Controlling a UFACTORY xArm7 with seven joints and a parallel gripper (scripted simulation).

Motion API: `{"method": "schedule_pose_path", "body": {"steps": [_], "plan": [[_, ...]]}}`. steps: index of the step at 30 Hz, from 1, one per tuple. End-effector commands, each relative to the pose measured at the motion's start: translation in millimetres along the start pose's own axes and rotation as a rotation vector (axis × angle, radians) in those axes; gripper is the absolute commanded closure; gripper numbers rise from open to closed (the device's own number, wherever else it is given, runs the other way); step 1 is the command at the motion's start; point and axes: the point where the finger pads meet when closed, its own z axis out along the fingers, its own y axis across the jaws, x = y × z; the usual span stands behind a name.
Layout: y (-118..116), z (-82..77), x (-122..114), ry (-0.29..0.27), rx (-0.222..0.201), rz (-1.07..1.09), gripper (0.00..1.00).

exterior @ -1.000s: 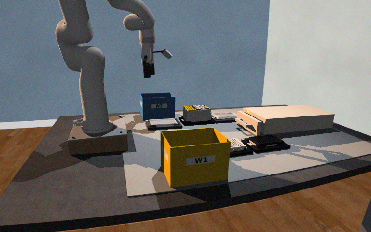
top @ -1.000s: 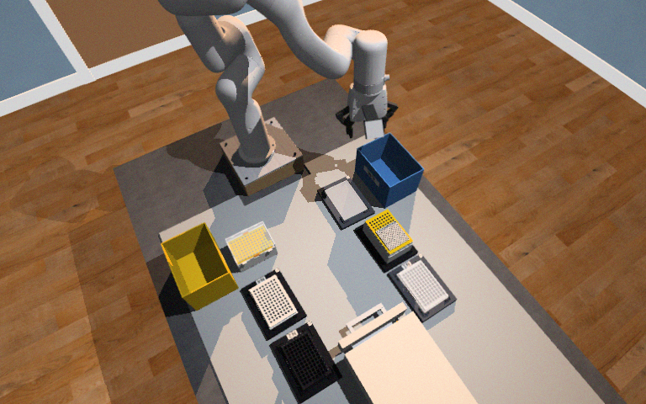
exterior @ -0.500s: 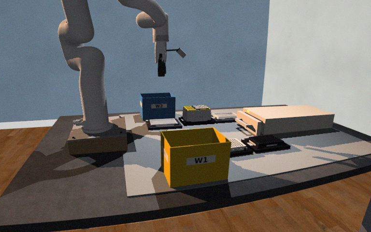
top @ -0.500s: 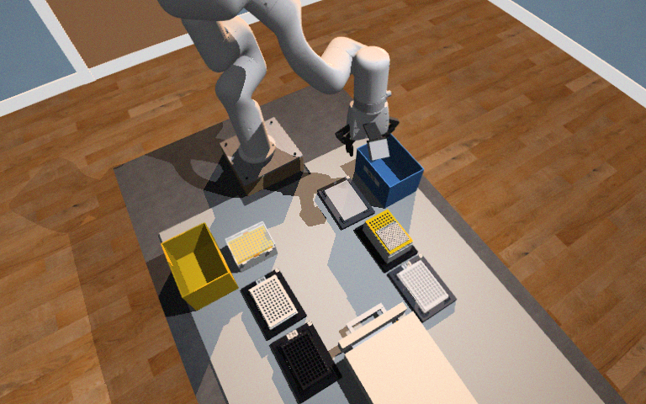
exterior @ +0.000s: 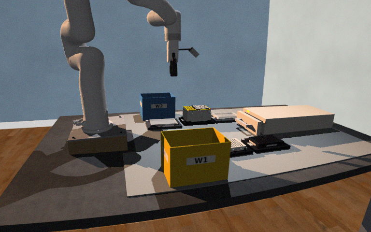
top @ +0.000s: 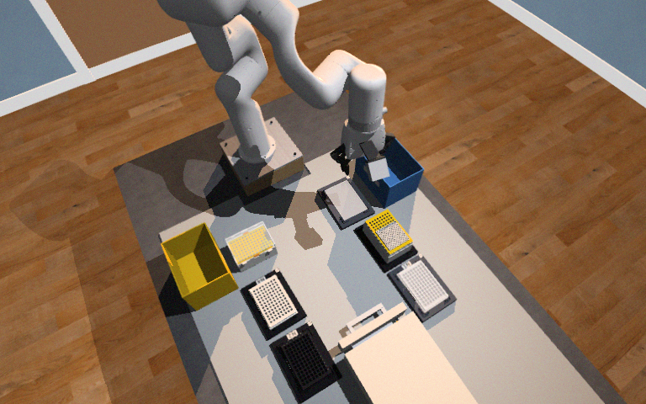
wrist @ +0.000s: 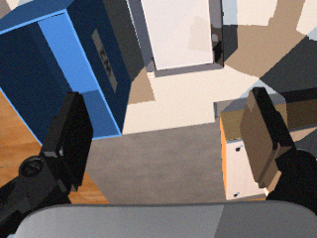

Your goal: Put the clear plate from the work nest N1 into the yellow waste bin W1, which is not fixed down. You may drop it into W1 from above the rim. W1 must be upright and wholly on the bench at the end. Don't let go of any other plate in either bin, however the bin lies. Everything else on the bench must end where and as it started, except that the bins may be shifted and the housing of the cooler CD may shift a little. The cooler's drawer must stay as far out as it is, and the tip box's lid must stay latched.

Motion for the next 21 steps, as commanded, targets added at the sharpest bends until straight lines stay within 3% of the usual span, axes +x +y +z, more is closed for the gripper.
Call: {"method": "schedule_pose_path", "body": {"steps": [1,21], "plan": [[7.5,-2.2,11.4,0.000,0.003,-0.009,0.00],[67.7,-4.5,65.9,-0.011,-0.005,-0.097,0.00]]}}
